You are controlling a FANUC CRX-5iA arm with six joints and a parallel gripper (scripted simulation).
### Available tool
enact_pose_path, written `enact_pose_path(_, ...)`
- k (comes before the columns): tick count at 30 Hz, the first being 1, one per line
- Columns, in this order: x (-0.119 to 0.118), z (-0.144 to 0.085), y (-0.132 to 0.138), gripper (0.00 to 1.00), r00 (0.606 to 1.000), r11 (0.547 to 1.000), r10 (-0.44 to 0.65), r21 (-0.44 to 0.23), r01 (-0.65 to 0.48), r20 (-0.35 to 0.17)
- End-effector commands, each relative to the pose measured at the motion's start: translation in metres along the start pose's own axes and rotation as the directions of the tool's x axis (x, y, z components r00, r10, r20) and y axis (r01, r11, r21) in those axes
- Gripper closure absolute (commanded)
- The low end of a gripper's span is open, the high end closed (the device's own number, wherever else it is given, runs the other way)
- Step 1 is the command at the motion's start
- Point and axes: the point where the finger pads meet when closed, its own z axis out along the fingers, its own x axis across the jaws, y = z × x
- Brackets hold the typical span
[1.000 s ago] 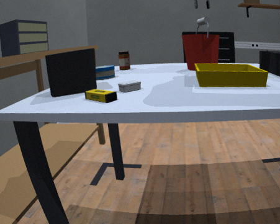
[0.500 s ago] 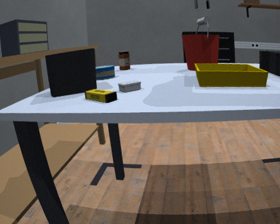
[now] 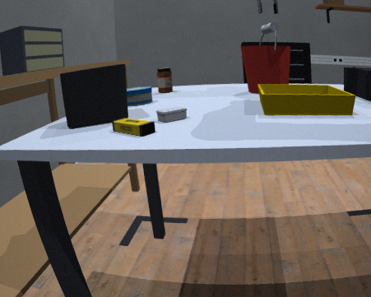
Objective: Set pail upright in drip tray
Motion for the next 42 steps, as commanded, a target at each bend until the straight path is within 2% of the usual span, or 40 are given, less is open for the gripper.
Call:
enact_pose_path(1, 0.0, 0.004, 0.0, 0.0, 1.0, 1.0, 0.0, 0.001, 0.0, 0.002)
enact_pose_path(25, -0.001, 0.054, 0.0, 0.0, 1.0, 1.0, 0.0, 0.001, 0.0, 0.002)
enact_pose_path(42, -0.002, 0.07, 0.0, 0.0, 1.0, 1.0, 0.0, 0.001, 0.0, 0.002)
